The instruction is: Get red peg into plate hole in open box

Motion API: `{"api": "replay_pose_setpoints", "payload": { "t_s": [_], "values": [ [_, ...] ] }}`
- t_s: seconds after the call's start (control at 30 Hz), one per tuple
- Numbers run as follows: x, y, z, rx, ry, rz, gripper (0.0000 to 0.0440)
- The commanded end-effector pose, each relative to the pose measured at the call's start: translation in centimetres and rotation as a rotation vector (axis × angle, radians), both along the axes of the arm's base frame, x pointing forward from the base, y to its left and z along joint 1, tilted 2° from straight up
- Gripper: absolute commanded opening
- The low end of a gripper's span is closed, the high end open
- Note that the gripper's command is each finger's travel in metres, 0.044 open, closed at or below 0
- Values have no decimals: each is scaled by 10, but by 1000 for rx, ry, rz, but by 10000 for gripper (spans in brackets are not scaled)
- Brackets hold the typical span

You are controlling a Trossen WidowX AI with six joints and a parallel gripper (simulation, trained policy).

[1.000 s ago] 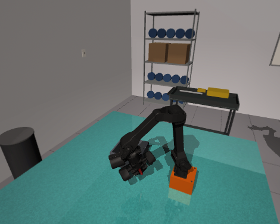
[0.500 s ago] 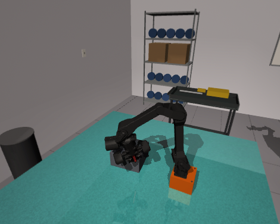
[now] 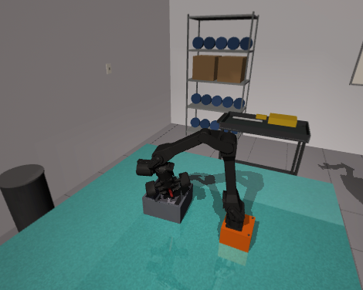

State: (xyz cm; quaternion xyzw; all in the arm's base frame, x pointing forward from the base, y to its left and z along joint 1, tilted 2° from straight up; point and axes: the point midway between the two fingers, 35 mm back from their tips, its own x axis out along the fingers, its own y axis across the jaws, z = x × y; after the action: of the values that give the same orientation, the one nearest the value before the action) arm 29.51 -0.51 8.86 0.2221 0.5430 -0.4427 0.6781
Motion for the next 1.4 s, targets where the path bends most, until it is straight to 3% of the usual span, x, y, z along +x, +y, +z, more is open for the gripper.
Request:
{"api": "replay_pose_setpoints", "payload": {
  "t_s": [0.0,0.63,0.83,0.97,1.37],
  "values": [
    [9,-12,-6,1,3,-6,0],
    [44,-67,-48,109,13,84,7],
    [44,-70,-67,156,47,121,130],
    [53,-78,-67,167,43,155,146],
    [97,-85,-53,255,-4,180,440]
  ]
}}
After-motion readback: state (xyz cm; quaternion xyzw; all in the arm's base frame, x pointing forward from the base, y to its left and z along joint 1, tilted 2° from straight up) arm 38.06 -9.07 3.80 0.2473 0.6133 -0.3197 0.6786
